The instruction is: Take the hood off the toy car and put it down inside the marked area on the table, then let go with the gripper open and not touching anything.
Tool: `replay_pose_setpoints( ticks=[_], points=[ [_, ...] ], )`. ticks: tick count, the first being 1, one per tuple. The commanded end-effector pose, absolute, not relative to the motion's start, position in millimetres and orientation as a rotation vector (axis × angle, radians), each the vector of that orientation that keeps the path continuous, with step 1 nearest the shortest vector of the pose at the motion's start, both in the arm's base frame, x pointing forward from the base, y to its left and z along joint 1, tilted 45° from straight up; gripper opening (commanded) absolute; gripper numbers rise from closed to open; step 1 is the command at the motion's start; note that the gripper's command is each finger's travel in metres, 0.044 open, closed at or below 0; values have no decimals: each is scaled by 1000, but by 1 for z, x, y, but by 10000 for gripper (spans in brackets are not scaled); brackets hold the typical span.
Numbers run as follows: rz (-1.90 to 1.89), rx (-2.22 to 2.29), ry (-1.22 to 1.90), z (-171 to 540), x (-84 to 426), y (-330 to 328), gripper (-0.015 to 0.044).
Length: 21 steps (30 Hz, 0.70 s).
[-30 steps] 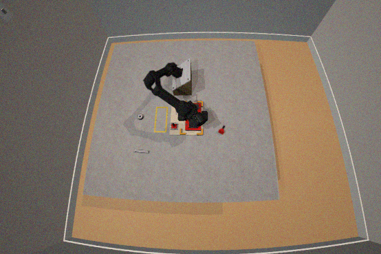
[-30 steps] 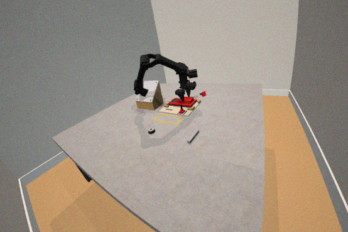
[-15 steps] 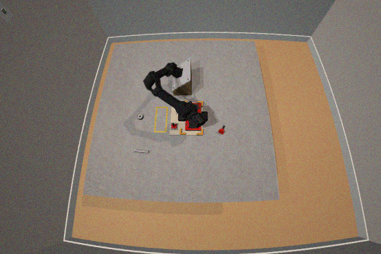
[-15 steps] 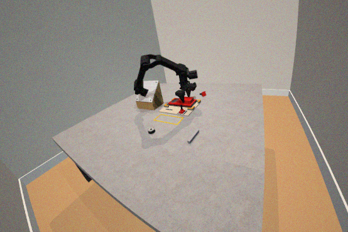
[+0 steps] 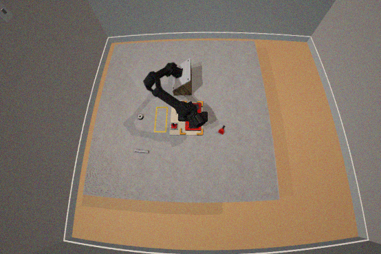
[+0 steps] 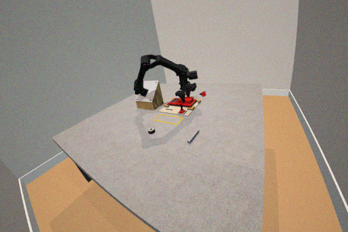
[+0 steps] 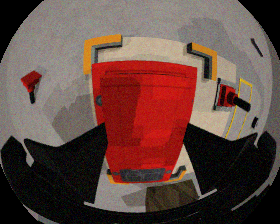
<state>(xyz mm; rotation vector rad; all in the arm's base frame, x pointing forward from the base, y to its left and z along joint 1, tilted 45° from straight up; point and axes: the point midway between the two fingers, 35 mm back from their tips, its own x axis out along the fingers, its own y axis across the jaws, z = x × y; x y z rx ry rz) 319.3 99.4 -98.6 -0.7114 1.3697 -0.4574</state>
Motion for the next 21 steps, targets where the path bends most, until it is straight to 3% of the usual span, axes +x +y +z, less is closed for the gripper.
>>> replay_pose_setpoints(
  ticks=[1,4,14,21],
  points=[
    [-457,-711,1369,-98,319,100,295],
    [-457,-711,1369,-98,319,100,275],
    [-457,-711,1369,-95,319,103,12],
    [-457,-710,1370,-92,318,106,0]
  ],
)
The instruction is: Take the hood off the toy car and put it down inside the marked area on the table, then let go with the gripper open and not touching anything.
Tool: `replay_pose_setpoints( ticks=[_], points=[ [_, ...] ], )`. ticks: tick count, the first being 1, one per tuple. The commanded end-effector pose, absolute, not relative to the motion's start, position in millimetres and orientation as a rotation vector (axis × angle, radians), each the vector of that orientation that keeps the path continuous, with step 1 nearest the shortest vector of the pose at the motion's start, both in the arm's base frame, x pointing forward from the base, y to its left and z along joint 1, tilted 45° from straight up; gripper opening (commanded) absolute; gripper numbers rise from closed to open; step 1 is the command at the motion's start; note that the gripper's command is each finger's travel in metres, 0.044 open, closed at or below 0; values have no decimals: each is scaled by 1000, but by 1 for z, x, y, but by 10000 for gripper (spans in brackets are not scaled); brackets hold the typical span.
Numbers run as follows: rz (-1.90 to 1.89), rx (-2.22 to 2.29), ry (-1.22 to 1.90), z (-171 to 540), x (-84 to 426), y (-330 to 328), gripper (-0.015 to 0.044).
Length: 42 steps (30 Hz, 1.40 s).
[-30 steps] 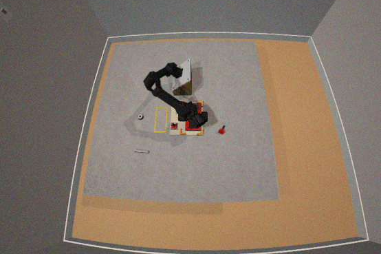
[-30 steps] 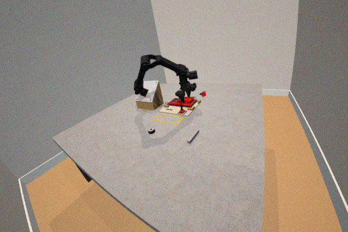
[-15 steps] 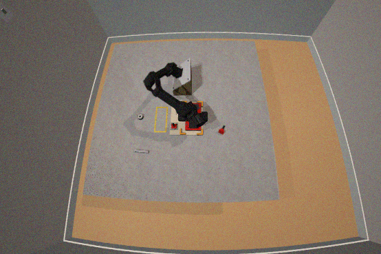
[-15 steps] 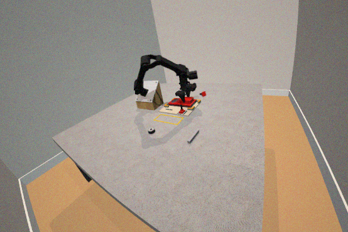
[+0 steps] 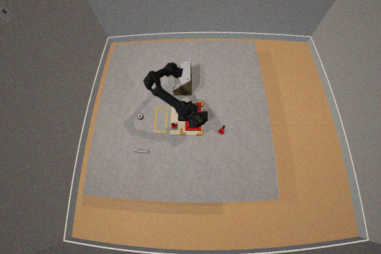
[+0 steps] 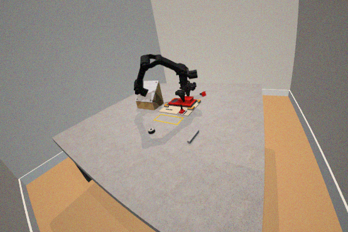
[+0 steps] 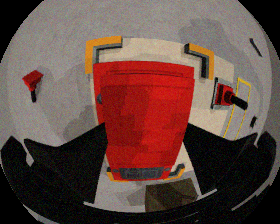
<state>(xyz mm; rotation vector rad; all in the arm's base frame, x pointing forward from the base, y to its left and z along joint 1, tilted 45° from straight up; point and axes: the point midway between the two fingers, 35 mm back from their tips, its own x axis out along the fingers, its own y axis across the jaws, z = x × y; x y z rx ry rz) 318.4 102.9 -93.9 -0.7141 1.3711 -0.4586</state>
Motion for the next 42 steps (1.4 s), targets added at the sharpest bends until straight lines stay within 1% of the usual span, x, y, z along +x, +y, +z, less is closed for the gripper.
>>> replay_pose_setpoints(
  ticks=[1,29,38,42],
  points=[
    [-457,-710,1370,-91,318,107,0],
    [-456,-710,1370,-78,315,119,0],
    [-454,-709,1371,-49,308,147,0],
    [-454,-709,1371,-46,307,150,0]
  ],
)
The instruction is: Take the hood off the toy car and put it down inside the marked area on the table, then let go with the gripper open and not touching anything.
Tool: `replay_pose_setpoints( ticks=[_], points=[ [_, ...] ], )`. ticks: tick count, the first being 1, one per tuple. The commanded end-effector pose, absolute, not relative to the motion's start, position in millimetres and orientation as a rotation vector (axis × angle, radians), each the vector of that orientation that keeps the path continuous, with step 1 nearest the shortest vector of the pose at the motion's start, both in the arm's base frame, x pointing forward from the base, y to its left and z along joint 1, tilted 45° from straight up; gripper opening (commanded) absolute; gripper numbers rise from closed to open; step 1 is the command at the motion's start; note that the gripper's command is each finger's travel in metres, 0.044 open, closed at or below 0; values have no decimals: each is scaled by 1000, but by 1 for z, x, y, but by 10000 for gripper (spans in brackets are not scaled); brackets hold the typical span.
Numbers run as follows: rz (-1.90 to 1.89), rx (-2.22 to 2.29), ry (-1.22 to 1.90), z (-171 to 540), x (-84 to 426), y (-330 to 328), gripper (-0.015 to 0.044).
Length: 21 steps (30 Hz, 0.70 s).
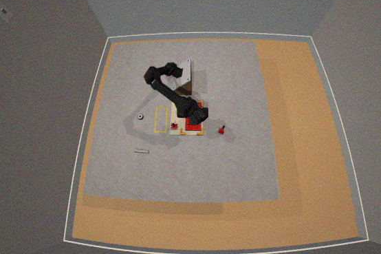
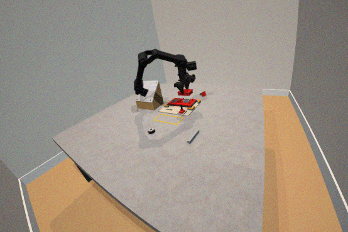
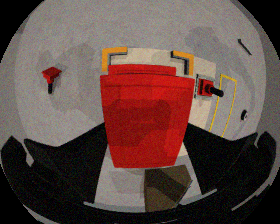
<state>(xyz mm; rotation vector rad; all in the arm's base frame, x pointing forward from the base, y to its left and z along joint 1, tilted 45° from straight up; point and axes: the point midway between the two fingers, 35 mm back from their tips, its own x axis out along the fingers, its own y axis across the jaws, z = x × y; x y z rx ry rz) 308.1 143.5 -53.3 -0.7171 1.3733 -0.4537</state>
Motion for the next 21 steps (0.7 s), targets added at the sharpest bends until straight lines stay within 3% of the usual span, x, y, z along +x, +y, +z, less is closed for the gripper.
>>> replay_pose_setpoints(
  ticks=[1,21],
  points=[
    [-453,-717,1373,-53,308,143,0],
    [-438,-707,1378,20,329,82,0]
  ],
)
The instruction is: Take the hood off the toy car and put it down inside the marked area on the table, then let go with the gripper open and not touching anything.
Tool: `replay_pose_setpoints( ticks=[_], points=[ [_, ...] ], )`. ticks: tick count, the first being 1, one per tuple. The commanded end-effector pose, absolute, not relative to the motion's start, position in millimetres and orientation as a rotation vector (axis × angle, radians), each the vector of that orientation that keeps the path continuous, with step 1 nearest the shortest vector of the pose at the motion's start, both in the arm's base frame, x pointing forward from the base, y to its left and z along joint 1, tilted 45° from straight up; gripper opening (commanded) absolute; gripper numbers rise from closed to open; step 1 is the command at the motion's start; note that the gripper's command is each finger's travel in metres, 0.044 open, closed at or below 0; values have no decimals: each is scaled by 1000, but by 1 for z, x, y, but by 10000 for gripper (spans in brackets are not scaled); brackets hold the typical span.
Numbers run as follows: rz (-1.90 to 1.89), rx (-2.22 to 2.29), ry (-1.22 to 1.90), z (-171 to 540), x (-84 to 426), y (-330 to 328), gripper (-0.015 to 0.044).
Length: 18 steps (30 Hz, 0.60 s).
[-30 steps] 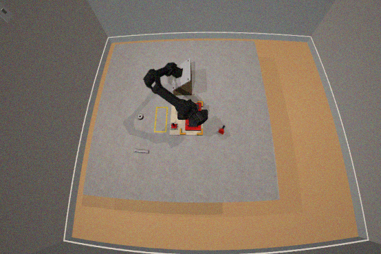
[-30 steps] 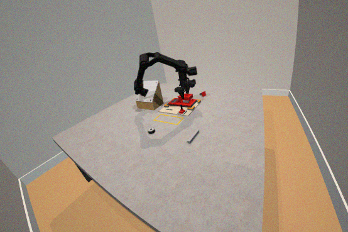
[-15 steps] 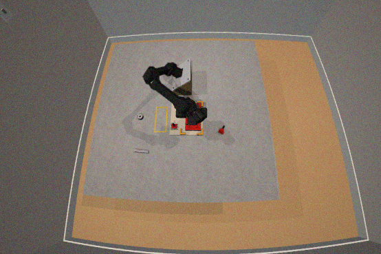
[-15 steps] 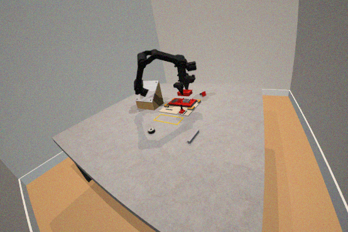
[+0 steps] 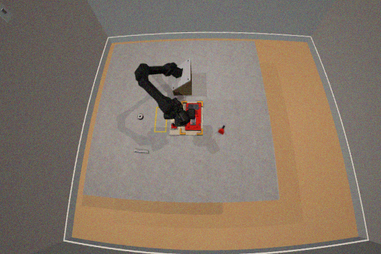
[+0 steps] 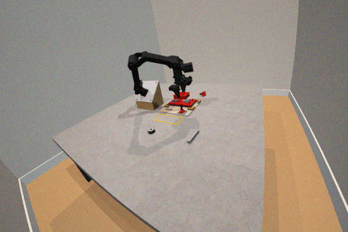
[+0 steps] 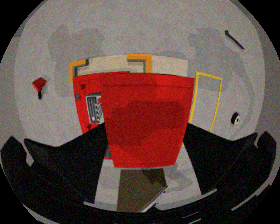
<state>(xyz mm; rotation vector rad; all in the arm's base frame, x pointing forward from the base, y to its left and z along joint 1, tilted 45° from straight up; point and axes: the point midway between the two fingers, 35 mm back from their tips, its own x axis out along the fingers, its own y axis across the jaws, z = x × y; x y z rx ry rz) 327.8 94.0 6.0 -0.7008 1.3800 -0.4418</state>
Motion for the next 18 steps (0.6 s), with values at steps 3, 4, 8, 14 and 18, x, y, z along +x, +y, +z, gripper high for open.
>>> replay_pose_setpoints(
  ticks=[3,4,8,14,18],
  points=[
    [-438,-706,1378,31,330,72,0],
    [-438,-706,1377,34,330,69,0],
    [-439,-707,1376,48,330,55,0],
    [-461,-695,1364,65,328,36,0],
    [-471,-692,1360,77,326,23,0]
  ],
)
